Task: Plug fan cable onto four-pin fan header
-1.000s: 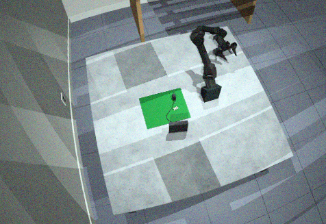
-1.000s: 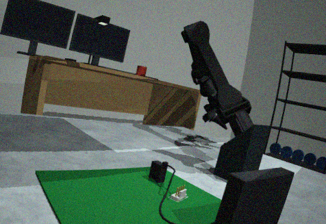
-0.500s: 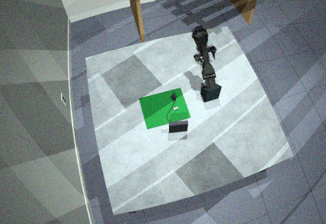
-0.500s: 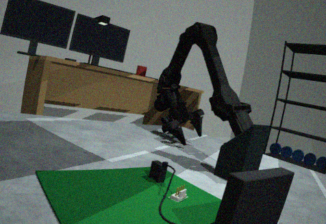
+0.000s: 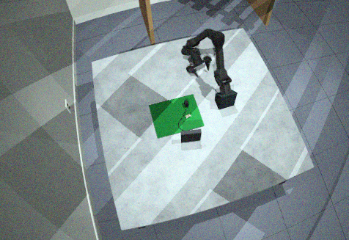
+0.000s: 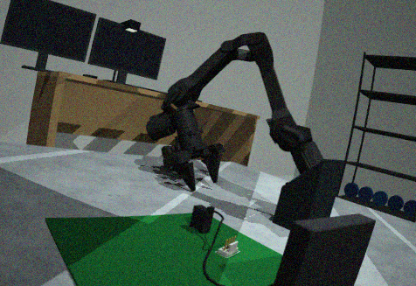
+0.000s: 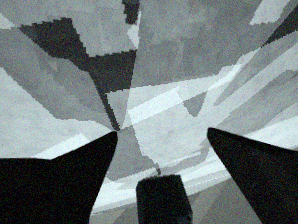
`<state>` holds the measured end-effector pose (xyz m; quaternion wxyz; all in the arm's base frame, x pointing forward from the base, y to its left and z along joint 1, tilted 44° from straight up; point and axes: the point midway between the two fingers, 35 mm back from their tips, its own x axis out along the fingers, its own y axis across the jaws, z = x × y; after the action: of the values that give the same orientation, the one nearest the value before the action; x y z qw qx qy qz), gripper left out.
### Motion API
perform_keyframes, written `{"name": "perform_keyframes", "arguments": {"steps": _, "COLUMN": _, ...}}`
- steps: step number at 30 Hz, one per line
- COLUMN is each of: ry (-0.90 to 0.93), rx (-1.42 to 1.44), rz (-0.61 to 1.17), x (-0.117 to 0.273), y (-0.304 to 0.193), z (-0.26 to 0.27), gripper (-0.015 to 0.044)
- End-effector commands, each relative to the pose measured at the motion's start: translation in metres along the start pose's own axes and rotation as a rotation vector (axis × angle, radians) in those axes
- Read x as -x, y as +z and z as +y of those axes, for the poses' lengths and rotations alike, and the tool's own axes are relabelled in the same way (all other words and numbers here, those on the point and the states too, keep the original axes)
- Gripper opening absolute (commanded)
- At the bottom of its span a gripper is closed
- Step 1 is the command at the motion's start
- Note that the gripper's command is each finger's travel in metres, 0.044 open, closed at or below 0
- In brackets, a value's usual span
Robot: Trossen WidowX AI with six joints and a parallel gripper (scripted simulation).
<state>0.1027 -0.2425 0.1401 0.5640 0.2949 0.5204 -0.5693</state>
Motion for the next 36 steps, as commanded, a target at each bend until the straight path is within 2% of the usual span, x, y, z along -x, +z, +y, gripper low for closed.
{"name": "perform_keyframes", "arguments": {"steps": 1, "ry": 0.008, "rx": 0.008, "rz": -0.021, "x": 0.01, "y": -0.015, "z": 0.048, "gripper": 0.044}}
{"name": "perform_keyframes", "arguments": {"steps": 8, "ry": 0.011, "rx": -0.015, "rz": -0.07, "x": 0.027, "y": -0.055, "z": 0.113, "gripper": 0.044}}
{"name": "perform_keyframes", "arguments": {"steps": 17, "ry": 0.033, "rx": -0.065, "rz": -0.198, "x": 0.056, "y": -0.133, "z": 0.171, "gripper": 0.044}}
{"name": "perform_keyframes", "arguments": {"steps": 29, "ry": 0.198, "rx": -0.142, "rz": -0.449, "x": 0.088, "y": -0.235, "z": 0.198, "gripper": 0.044}}
{"name": "perform_keyframes", "arguments": {"steps": 36, "ry": 0.214, "rx": -0.146, "rz": -0.462, "x": 0.09, "y": -0.241, "z": 0.198, "gripper": 0.044}}
